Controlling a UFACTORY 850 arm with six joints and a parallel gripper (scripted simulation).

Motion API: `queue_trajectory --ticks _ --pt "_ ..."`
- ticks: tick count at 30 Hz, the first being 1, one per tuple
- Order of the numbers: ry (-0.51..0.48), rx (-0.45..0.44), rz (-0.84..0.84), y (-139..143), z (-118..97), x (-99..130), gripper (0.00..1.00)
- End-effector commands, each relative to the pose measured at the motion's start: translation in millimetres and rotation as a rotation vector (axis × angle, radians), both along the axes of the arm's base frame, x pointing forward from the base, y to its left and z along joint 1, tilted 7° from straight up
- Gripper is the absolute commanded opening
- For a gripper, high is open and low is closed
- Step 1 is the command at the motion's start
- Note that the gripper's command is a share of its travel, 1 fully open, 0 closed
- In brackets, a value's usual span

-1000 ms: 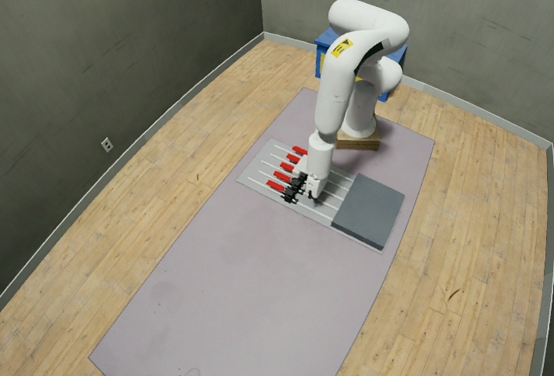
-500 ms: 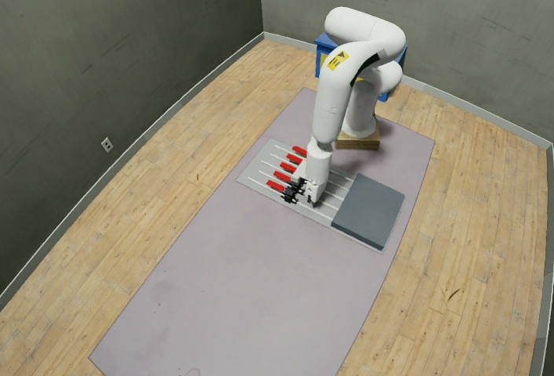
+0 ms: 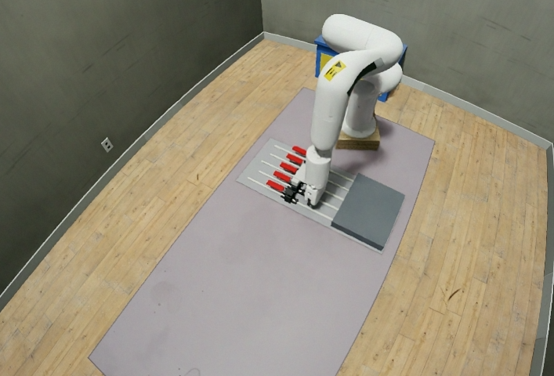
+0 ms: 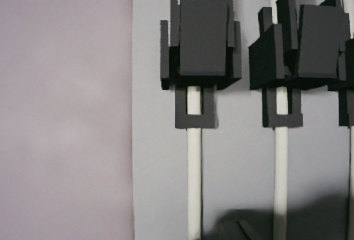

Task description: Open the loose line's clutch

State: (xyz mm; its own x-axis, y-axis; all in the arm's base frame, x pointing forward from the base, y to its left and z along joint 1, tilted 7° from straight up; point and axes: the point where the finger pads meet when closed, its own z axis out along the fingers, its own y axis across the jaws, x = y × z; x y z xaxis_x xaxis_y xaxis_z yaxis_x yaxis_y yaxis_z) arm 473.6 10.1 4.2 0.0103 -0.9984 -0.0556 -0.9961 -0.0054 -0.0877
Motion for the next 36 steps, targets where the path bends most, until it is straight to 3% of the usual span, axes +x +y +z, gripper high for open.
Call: queue_trajectory --ticks 1,12,36 --pt "-0.016 0.004 0.0 0.3 -5.6 1.1 0.0" --pt "-0.016 0.004 0.0 0.9 -18.1 2.4 0.0" --pt "-0.016 0.004 0.0 1.2 -23.3 3.1 0.0"
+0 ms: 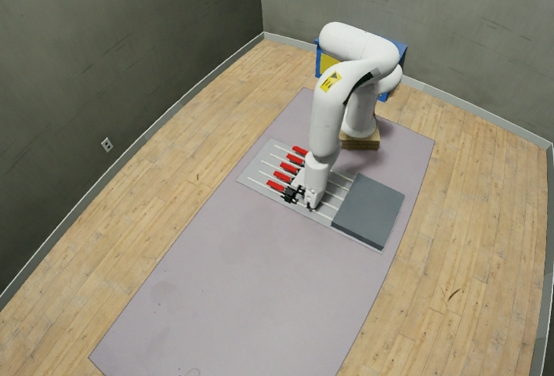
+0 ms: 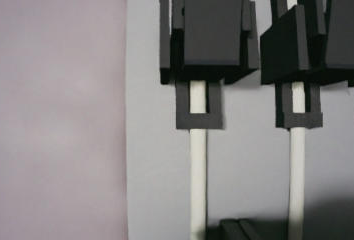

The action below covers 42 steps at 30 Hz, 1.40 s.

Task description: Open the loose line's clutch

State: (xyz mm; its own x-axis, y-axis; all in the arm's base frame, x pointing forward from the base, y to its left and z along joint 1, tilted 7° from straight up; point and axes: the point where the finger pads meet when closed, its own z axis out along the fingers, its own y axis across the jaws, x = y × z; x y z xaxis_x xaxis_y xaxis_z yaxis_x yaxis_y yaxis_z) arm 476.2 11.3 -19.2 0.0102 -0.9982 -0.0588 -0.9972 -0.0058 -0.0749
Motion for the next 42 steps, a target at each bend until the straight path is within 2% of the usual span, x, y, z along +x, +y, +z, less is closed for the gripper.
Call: queue_trajectory --ticks 1,42 --pt "-0.029 0.0 -0.001 0.0 0.2 0.7 0.0" --pt "-0.029 0.001 -0.001 0.1 3.4 31.1 0.0"
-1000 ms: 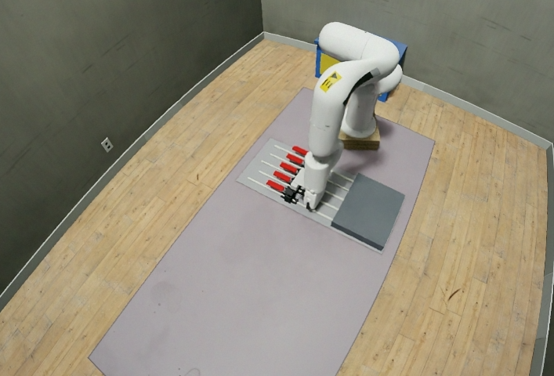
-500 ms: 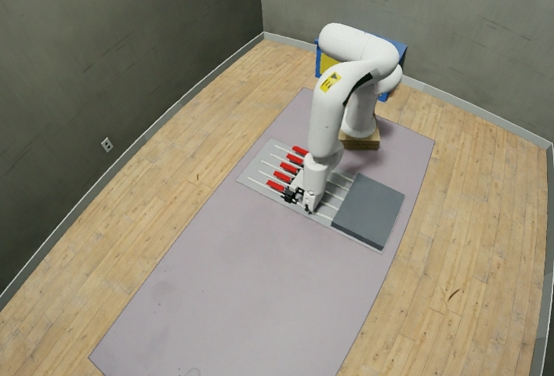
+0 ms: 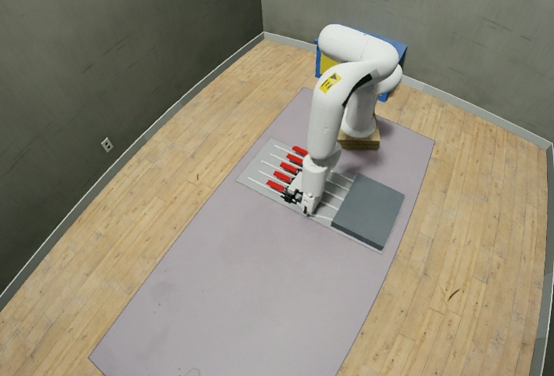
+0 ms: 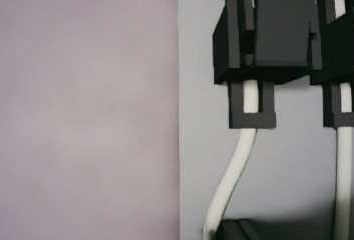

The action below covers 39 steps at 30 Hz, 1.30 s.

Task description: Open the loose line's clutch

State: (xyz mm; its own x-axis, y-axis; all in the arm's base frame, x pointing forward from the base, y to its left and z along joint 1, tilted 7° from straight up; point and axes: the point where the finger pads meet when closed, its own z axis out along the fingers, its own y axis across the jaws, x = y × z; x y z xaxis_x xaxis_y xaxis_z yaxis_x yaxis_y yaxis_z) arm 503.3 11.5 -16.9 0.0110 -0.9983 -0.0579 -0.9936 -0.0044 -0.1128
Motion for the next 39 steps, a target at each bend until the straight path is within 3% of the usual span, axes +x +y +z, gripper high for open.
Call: queue_trajectory --ticks 1,39 --pt "0.009 0.001 0.0 -0.1 1.1 4.7 0.0" --pt "0.009 0.001 0.0 0.0 1.5 8.1 0.0"
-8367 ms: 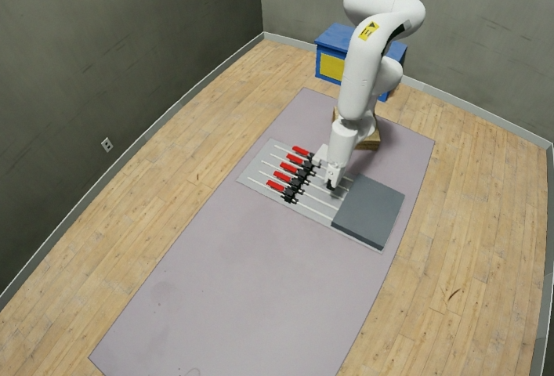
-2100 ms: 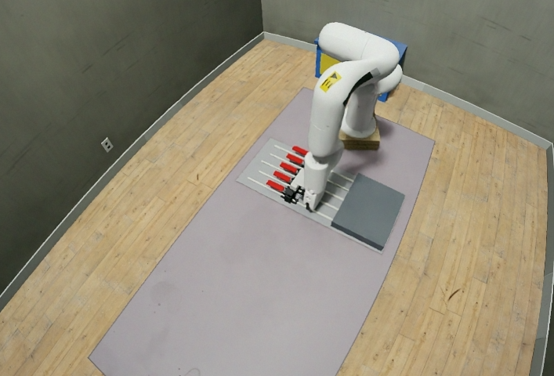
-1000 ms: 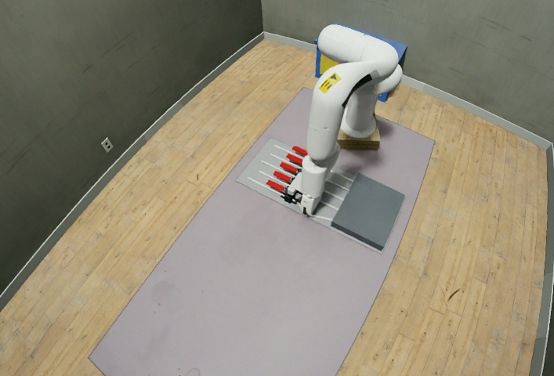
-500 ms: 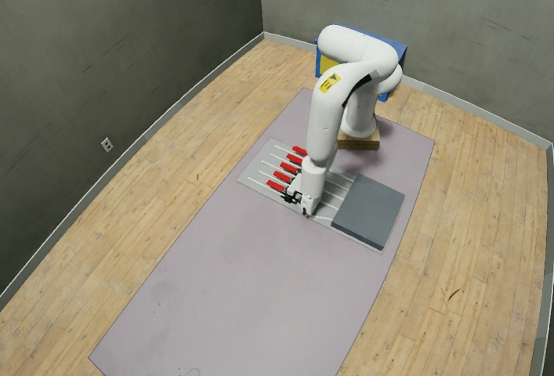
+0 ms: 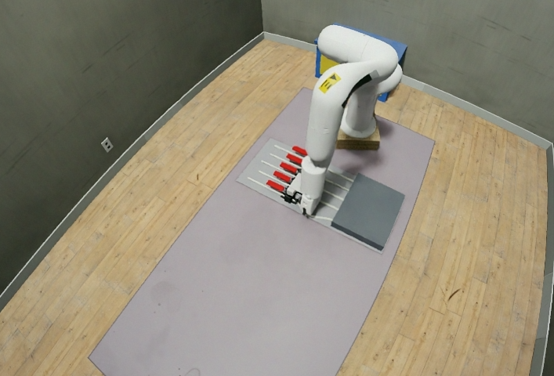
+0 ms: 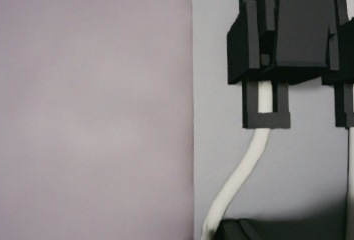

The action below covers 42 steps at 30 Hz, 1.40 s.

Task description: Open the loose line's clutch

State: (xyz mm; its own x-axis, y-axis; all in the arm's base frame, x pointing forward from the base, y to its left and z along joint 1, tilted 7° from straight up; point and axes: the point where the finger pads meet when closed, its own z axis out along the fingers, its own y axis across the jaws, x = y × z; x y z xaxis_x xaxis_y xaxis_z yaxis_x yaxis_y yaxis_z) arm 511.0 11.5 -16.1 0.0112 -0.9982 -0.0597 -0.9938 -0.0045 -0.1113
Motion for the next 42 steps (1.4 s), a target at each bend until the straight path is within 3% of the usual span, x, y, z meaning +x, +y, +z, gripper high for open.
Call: queue_trajectory --ticks 1,42 --pt "0.007 -0.001 0.0 0.0 0.7 0.1 0.0" --pt "0.008 -0.001 0.0 -0.2 -2.9 -34.4 0.0"
